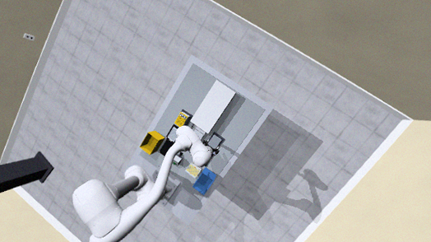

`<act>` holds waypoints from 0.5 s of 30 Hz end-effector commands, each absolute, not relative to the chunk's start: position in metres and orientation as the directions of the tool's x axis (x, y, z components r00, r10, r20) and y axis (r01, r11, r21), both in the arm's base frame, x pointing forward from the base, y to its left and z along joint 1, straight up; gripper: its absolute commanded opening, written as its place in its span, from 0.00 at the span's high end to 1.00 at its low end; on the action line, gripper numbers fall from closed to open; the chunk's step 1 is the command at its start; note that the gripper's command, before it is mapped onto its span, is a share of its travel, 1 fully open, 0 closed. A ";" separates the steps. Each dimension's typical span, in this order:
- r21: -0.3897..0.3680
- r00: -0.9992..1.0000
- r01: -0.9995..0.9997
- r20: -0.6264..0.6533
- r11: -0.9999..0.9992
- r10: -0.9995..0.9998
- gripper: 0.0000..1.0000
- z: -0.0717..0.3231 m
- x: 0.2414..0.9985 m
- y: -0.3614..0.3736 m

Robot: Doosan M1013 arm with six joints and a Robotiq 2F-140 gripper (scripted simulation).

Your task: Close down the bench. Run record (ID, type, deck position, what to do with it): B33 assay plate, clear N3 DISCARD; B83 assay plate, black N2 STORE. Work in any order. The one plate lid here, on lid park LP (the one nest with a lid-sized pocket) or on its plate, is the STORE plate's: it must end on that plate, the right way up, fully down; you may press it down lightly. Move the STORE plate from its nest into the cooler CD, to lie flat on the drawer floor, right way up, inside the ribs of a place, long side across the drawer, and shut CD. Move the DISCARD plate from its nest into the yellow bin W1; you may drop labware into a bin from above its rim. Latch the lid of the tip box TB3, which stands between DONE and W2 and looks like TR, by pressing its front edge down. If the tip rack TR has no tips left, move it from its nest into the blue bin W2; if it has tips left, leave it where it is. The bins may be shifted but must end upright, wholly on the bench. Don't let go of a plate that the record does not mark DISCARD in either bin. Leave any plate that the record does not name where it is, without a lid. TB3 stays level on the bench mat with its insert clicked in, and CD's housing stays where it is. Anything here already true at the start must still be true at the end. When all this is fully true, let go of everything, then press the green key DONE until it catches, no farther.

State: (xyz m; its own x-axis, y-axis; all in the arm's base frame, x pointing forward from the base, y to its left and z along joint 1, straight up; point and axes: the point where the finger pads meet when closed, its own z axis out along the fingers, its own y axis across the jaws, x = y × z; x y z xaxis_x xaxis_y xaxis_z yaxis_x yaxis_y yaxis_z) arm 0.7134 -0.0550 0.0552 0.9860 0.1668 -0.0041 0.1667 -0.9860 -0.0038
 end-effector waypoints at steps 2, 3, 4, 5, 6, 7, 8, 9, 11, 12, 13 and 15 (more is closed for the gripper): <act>-0.004 0.986 0.167 -0.004 -0.986 0.167 0.34 0.062 0.713 -0.055; -0.004 0.986 0.167 -0.004 -0.986 0.167 0.34 0.063 0.713 -0.055; -0.004 0.986 0.167 -0.004 -0.986 0.167 0.34 0.064 0.713 -0.055; -0.004 0.986 0.167 -0.004 -0.986 0.167 0.34 0.066 0.713 -0.055; -0.004 0.986 0.167 -0.004 -0.986 0.167 0.34 0.067 0.714 -0.055; -0.004 0.986 0.167 -0.004 -0.986 0.167 0.34 0.068 0.714 -0.055; -0.004 0.986 0.167 -0.004 -0.986 0.167 0.34 0.070 0.714 -0.055; -0.004 0.986 0.167 -0.004 -0.986 0.167 0.34 0.070 0.714 -0.055; -0.004 0.986 0.167 -0.004 -0.986 0.167 0.34 0.071 0.714 -0.055; -0.004 0.986 0.167 -0.004 -0.986 0.167 0.34 0.072 0.714 -0.055; -0.004 0.986 0.167 -0.004 -0.986 0.167 0.34 0.074 0.714 -0.055; -0.004 0.986 0.167 -0.004 -0.986 0.167 0.34 0.076 0.714 -0.055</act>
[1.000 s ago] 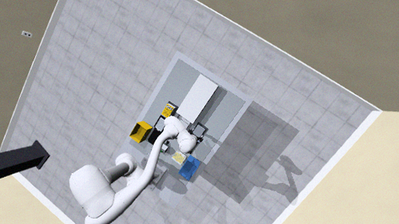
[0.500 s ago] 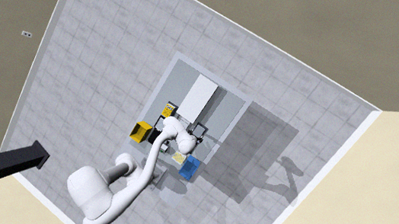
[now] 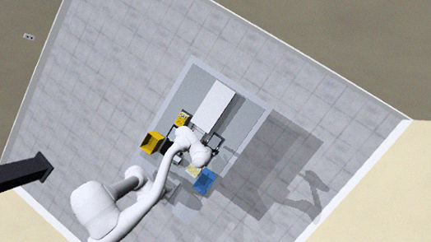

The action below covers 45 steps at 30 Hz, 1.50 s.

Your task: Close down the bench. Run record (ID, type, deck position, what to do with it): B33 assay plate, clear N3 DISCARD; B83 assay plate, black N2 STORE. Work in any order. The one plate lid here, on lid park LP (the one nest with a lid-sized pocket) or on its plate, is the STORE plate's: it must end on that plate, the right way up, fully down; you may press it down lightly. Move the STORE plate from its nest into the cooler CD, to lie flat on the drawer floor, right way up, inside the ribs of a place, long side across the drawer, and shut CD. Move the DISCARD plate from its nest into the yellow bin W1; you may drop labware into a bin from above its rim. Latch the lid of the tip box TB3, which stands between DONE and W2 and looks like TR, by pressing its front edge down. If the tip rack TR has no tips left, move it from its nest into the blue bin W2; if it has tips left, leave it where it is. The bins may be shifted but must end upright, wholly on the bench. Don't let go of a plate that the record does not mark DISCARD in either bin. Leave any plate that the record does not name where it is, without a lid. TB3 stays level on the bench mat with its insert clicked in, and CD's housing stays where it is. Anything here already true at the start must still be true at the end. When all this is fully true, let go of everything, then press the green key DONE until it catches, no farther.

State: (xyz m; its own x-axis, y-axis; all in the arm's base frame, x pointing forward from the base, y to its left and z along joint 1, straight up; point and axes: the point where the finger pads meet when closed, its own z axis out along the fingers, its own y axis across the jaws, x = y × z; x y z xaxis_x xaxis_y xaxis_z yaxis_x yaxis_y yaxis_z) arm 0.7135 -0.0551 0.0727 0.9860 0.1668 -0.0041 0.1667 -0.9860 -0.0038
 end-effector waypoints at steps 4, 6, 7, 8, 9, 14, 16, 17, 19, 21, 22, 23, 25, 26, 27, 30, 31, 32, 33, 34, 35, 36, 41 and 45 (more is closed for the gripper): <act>-0.004 0.986 0.167 -0.004 -0.986 0.167 0.34 0.082 0.714 -0.055; -0.004 0.986 0.167 -0.004 -0.986 0.167 0.34 0.084 0.714 -0.055; -0.004 0.986 0.167 -0.004 -0.986 0.167 0.34 0.086 0.714 -0.055; -0.004 0.986 0.167 -0.004 -0.986 0.167 0.34 0.087 0.714 -0.055; -0.004 0.986 0.167 -0.004 -0.986 0.167 0.34 0.088 0.714 -0.055; -0.004 0.986 0.167 -0.004 -0.986 0.167 0.34 0.092 0.714 -0.055; -0.004 0.986 0.167 -0.004 -0.986 0.167 0.34 0.093 0.714 -0.055; -0.004 0.986 0.167 -0.004 -0.986 0.167 0.34 0.093 0.714 -0.055; -0.004 0.986 0.167 -0.004 -0.986 0.167 0.34 0.093 0.714 -0.055; -0.004 0.986 0.167 -0.004 -0.986 0.167 0.34 0.093 0.714 -0.055; -0.004 0.986 0.167 -0.004 -0.986 0.167 0.34 0.093 0.714 -0.055; -0.004 0.986 0.167 -0.004 -0.986 0.167 0.34 0.093 0.714 -0.055; -0.004 0.986 0.167 -0.004 -0.986 0.167 0.34 0.093 0.714 -0.055; -0.004 0.986 0.167 -0.004 -0.986 0.167 0.34 0.093 0.714 -0.055; -0.004 0.986 0.167 -0.004 -0.986 0.167 0.34 0.092 0.714 -0.055; -0.004 0.986 0.167 -0.004 -0.986 0.167 0.34 0.091 0.714 -0.055; -0.004 0.986 0.167 -0.004 -0.986 0.167 0.34 0.089 0.714 -0.055; -0.004 0.986 0.167 -0.004 -0.986 0.167 0.34 0.088 0.714 -0.055; -0.004 0.986 0.167 -0.004 -0.986 0.167 0.34 0.087 0.714 -0.055; -0.004 0.986 0.167 -0.004 -0.986 0.167 0.34 0.085 0.714 -0.055; -0.004 0.986 0.167 -0.004 -0.986 0.167 0.34 0.084 0.714 -0.055; -0.004 0.986 0.167 -0.004 -0.986 0.167 0.34 0.083 0.714 -0.055; -0.004 0.986 0.167 -0.004 -0.986 0.167 0.34 0.076 0.714 -0.055; -0.004 0.986 0.167 -0.004 -0.986 0.167 0.34 0.072 0.713 -0.055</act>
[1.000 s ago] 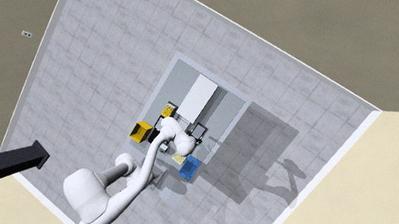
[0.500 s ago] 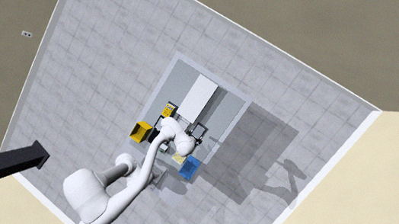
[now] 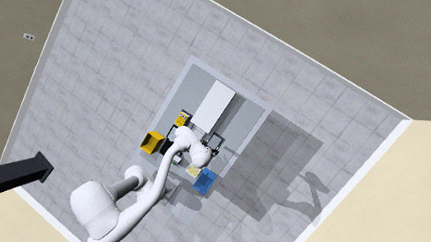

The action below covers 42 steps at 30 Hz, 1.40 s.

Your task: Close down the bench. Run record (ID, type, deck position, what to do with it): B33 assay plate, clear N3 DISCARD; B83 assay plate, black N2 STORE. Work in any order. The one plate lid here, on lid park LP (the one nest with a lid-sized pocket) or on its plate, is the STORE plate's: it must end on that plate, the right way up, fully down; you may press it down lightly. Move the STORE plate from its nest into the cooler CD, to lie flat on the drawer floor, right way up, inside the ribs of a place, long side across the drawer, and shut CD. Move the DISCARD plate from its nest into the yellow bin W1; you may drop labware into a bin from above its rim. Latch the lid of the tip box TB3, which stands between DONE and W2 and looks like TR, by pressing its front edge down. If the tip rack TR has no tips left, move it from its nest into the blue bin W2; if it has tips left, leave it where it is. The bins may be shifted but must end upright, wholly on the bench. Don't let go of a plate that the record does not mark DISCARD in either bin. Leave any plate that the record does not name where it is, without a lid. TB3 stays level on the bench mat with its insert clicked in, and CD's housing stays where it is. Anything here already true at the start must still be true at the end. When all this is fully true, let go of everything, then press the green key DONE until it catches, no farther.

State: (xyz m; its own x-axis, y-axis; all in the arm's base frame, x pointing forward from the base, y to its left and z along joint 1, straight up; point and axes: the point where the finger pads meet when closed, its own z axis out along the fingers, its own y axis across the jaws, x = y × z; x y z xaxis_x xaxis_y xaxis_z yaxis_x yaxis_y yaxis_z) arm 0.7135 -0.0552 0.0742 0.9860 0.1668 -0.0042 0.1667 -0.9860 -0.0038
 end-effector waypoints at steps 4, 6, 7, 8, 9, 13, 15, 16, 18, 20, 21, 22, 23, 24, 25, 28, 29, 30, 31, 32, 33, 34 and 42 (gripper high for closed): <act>-0.004 0.986 0.167 -0.004 -0.986 0.167 0.34 0.068 0.713 -0.055; -0.004 0.986 0.167 -0.004 -0.986 0.167 0.34 0.065 0.713 -0.055; -0.004 0.986 0.167 -0.004 -0.986 0.167 0.34 0.064 0.713 -0.055; -0.004 0.986 0.167 -0.004 -0.986 0.167 0.34 0.063 0.713 -0.055; -0.004 0.986 0.167 -0.004 -0.986 0.167 0.34 0.061 0.713 -0.055; -0.004 0.986 0.167 -0.004 -0.986 0.167 0.34 0.056 0.713 -0.055; -0.004 0.986 0.167 -0.004 -0.986 0.167 0.34 0.053 0.713 -0.055; -0.004 0.986 0.167 -0.004 -0.986 0.167 0.34 0.052 0.713 -0.055; -0.004 0.986 0.167 -0.004 -0.986 0.167 0.34 0.052 0.713 -0.055; -0.004 0.986 0.167 -0.004 -0.986 0.167 0.34 0.049 0.713 -0.055; -0.004 0.986 0.167 -0.004 -0.986 0.167 0.34 0.048 0.713 -0.055; -0.004 0.986 0.167 -0.004 -0.986 0.167 0.34 0.047 0.713 -0.055; -0.004 0.986 0.167 -0.004 -0.986 0.167 0.34 0.045 0.713 -0.055; -0.004 0.986 0.167 -0.004 -0.986 0.167 0.34 0.044 0.713 -0.055; -0.004 0.986 0.167 -0.004 -0.986 0.167 0.34 0.043 0.713 -0.055; -0.004 0.986 0.167 -0.004 -0.986 0.167 0.34 0.039 0.713 -0.055; -0.004 0.986 0.167 -0.004 -0.986 0.167 0.34 0.037 0.713 -0.055; -0.004 0.986 0.167 -0.004 -0.986 0.167 0.34 0.036 0.713 -0.055; -0.004 0.986 0.167 -0.004 -0.986 0.167 0.34 0.035 0.713 -0.055; -0.004 0.986 0.167 -0.004 -0.986 0.167 0.34 0.033 0.713 -0.055; -0.004 0.986 0.167 -0.004 -0.986 0.167 0.34 0.032 0.713 -0.055; -0.004 0.986 0.167 -0.004 -0.986 0.167 0.34 0.032 0.713 -0.055; -0.004 0.986 0.167 -0.004 -0.986 0.167 0.34 0.023 0.713 -0.055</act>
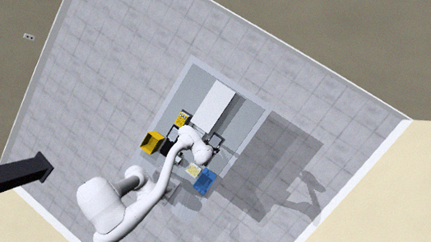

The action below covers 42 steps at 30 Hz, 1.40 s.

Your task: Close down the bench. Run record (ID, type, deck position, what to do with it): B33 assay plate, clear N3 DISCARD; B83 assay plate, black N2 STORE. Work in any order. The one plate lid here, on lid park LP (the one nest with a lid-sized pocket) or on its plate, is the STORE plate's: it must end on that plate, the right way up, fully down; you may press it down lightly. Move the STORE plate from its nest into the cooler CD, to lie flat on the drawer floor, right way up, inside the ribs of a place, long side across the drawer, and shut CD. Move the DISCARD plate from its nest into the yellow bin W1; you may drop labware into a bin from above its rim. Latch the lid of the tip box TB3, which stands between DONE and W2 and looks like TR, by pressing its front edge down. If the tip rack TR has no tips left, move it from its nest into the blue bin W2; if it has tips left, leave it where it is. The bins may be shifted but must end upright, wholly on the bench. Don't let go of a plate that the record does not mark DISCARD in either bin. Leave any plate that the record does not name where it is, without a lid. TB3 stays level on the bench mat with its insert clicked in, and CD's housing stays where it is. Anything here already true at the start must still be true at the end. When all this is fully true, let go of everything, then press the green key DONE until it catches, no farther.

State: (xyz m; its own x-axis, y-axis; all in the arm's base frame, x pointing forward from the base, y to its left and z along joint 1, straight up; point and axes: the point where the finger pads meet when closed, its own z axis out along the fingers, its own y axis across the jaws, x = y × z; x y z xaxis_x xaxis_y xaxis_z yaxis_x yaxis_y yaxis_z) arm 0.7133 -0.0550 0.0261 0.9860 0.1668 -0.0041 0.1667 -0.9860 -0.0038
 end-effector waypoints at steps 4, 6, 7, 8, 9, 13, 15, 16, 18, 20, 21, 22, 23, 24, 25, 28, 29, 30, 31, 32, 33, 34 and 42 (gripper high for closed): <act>-0.004 0.986 0.167 -0.004 -0.986 0.167 0.34 0.017 0.713 -0.055; -0.004 0.986 0.167 -0.004 -0.986 0.167 0.34 0.015 0.713 -0.055; -0.004 0.986 0.167 -0.004 -0.986 0.167 0.34 0.013 0.713 -0.055; -0.004 0.986 0.167 -0.004 -0.986 0.167 0.34 0.012 0.713 -0.055; -0.004 0.986 0.167 -0.004 -0.986 0.167 0.34 0.012 0.713 -0.055; -0.004 0.986 0.167 -0.004 -0.986 0.167 0.34 0.008 0.713 -0.055; -0.004 0.986 0.167 -0.004 -0.986 0.167 0.34 0.005 0.713 -0.055; -0.004 0.986 0.167 -0.004 -0.986 0.167 0.34 0.004 0.713 -0.055; -0.004 0.986 0.167 -0.004 -0.986 0.167 0.34 0.001 0.713 -0.055; -0.004 0.986 0.167 -0.004 -0.986 0.167 0.34 -0.001 0.713 -0.055; -0.004 0.986 0.167 -0.004 -0.986 0.167 0.34 -0.003 0.713 -0.055; -0.004 0.986 0.167 -0.004 -0.986 0.167 0.34 -0.004 0.713 -0.055; -0.004 0.986 0.167 -0.004 -0.986 0.167 0.34 -0.005 0.713 -0.055; -0.004 0.986 0.167 -0.004 -0.986 0.167 0.34 -0.007 0.713 -0.055; -0.004 0.986 0.167 -0.004 -0.986 0.167 0.34 -0.008 0.713 -0.055; -0.004 0.986 0.167 -0.004 -0.986 0.167 0.34 -0.009 0.713 -0.055; -0.004 0.986 0.167 -0.004 -0.986 0.167 0.34 -0.011 0.713 -0.055; -0.004 0.986 0.167 -0.004 -0.986 0.167 0.34 -0.012 0.713 -0.055; -0.004 0.986 0.167 -0.004 -0.986 0.167 0.34 -0.013 0.713 -0.055; -0.004 0.986 0.167 -0.004 -0.986 0.167 0.34 -0.015 0.713 -0.055; -0.004 0.986 0.167 -0.004 -0.986 0.167 0.34 -0.015 0.713 -0.055; -0.004 0.986 0.167 -0.004 -0.986 0.167 0.34 -0.015 0.713 -0.055; -0.004 0.986 0.167 -0.004 -0.986 0.167 0.34 -0.021 0.713 -0.055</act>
